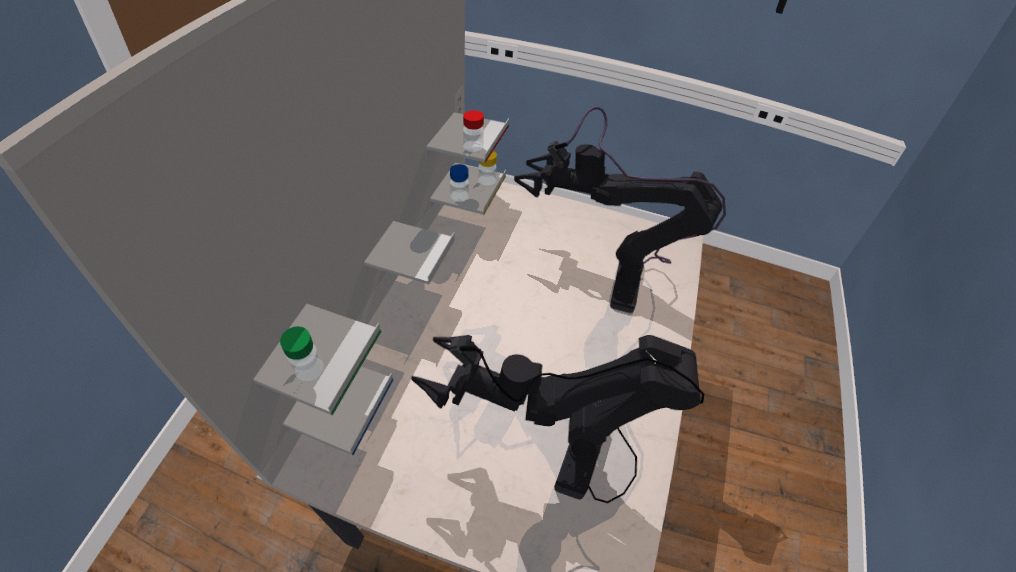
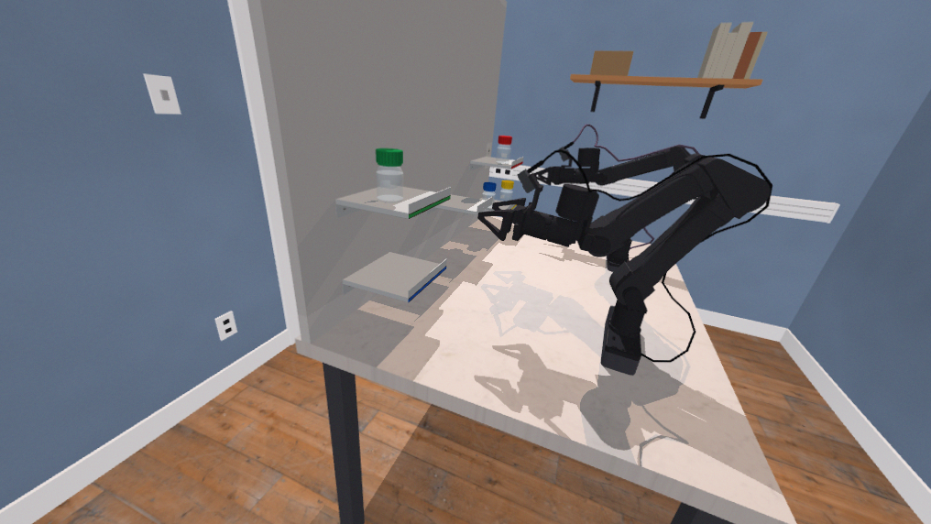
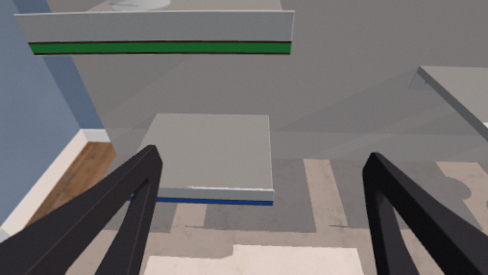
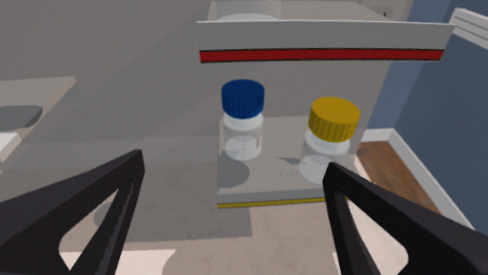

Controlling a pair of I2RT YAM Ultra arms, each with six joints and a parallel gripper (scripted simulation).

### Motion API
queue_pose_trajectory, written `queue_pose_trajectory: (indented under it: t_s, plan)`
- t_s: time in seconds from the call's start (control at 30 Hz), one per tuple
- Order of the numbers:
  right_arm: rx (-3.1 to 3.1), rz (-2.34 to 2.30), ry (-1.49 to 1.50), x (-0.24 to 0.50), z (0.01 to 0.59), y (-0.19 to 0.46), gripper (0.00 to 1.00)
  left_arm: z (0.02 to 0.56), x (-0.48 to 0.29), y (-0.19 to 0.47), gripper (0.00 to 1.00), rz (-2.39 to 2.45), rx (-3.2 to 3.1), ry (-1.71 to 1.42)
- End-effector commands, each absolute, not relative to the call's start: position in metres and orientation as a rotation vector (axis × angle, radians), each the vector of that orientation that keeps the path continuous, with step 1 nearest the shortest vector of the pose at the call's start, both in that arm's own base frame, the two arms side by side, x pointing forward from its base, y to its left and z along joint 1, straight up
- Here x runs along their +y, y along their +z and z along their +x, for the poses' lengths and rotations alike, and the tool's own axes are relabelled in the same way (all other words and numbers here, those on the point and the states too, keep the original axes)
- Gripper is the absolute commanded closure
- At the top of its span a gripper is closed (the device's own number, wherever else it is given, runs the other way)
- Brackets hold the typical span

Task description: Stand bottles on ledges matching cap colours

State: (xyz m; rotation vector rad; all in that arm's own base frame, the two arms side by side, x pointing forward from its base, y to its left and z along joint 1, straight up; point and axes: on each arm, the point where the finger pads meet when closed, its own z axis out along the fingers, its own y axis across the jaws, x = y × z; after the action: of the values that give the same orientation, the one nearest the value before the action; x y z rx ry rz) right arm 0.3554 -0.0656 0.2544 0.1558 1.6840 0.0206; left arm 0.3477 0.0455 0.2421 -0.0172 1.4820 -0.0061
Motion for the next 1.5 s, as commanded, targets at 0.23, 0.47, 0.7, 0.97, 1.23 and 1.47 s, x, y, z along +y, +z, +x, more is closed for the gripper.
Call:
queue_pose_trajectory:
  t_s: [0.23,0.47,0.7,0.97,1.23,1.47]
  plan:
    - [1.654,0.15,0.017,-0.066,0.354,0.263,0.11,0.346,0.046,0.25,0.0,-0.027,1.454,0.0]
    - [1.569,0.123,-0.038,-0.071,0.374,0.266,0.19,0.379,0.005,0.248,0.0,0.038,1.546,-0.097]
    - [1.567,0.108,-0.06,-0.074,0.409,0.242,0.19,0.415,-0.102,0.265,0.0,0.231,1.591,-0.286]
    - [1.601,0.092,-0.081,-0.079,0.456,0.198,0.19,0.41,-0.268,0.285,0.0,0.507,1.595,-0.52]
    - [1.629,0.084,-0.092,-0.081,0.483,0.168,0.19,0.377,-0.364,0.292,0.0,0.661,1.577,-0.65]
    - [1.662,0.085,-0.088,-0.081,0.495,0.149,0.19,0.349,-0.415,0.298,0.0,0.746,1.55,-0.72]
